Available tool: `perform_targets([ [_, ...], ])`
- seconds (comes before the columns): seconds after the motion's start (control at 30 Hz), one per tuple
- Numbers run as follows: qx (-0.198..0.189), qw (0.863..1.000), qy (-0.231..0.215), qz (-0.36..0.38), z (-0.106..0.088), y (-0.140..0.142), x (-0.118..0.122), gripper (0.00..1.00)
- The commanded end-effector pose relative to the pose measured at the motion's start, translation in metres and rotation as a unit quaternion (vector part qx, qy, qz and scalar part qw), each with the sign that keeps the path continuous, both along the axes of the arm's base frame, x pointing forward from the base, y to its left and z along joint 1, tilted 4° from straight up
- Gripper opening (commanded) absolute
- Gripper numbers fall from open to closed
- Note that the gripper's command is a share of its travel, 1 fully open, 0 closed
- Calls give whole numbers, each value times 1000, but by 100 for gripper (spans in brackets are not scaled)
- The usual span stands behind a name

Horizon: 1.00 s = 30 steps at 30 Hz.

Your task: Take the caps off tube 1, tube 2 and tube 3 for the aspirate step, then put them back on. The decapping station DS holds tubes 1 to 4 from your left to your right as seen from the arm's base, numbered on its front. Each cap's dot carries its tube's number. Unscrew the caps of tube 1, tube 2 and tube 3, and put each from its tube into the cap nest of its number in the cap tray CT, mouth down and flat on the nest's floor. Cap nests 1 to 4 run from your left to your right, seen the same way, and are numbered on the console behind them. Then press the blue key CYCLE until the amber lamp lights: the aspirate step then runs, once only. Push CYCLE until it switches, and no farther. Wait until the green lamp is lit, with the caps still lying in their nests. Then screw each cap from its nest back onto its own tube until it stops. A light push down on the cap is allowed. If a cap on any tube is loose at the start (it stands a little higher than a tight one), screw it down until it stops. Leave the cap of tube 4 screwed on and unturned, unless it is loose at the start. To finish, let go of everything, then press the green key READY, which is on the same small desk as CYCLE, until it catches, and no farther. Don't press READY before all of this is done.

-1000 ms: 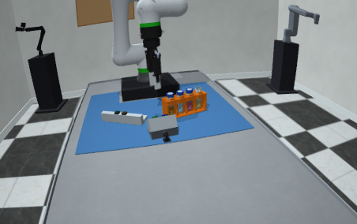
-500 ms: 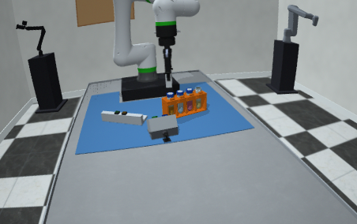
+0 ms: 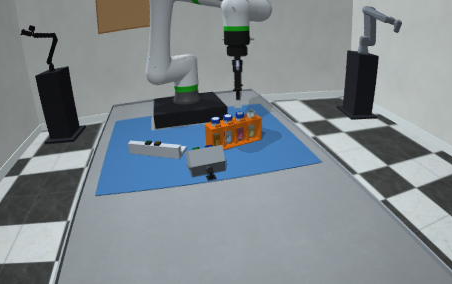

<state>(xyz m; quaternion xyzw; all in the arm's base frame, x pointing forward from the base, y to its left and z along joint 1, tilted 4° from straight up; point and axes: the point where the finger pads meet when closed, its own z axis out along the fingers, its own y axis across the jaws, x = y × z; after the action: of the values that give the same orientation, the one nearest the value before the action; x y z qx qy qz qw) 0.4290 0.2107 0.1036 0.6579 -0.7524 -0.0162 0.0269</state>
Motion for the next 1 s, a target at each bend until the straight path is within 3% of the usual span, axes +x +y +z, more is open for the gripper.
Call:
perform_targets([
  [0.0,0,1000,0,0,0,7,-1,35],
  [0.1,0,1000,0,0,0,7,-1,35],
  [0.57,0,1000,0,0,-35,6,-3,35],
  [0.97,0,1000,0,0,-38,6,-3,35],
])
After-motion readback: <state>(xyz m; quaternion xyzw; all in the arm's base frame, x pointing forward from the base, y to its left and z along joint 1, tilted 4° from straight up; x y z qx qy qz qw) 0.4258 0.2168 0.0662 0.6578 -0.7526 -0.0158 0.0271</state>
